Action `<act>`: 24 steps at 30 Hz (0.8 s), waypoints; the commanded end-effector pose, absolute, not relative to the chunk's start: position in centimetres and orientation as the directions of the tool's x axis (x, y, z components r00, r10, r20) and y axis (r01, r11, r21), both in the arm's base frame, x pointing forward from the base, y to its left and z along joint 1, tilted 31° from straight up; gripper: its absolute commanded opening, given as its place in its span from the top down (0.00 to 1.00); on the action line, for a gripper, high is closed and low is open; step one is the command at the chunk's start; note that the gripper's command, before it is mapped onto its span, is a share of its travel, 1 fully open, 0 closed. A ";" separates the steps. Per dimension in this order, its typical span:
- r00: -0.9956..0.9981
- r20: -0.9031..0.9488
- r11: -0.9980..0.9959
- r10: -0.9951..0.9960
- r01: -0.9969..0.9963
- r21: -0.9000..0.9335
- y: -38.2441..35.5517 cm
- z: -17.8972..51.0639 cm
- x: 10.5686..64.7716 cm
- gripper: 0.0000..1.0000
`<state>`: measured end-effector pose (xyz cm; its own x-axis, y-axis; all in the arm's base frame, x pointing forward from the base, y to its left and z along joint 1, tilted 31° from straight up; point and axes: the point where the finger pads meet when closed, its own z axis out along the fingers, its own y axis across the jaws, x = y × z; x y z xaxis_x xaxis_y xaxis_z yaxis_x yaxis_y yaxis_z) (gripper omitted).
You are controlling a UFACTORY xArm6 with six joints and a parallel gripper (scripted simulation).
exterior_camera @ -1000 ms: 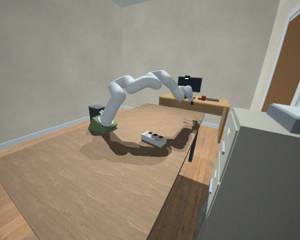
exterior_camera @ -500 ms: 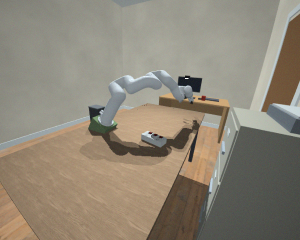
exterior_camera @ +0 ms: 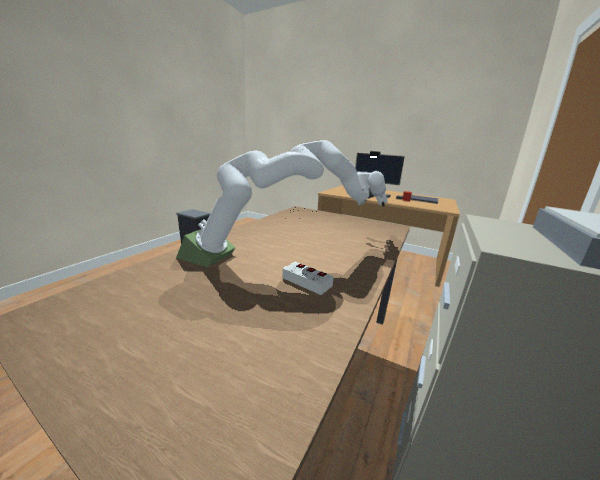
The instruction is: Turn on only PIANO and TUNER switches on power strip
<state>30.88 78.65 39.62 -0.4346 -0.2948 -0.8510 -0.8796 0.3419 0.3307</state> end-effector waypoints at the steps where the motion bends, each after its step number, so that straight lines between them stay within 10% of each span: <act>1: -0.432 -0.853 0.339 -0.291 -0.881 0.330 78.7 40.0 30.8 1.00; 24: -0.354 -0.822 0.418 -0.446 -0.895 0.159 68.5 41.4 37.4 1.00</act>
<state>36.65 71.91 40.94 -0.3722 -0.4122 -0.8316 -0.8935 0.4018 0.2007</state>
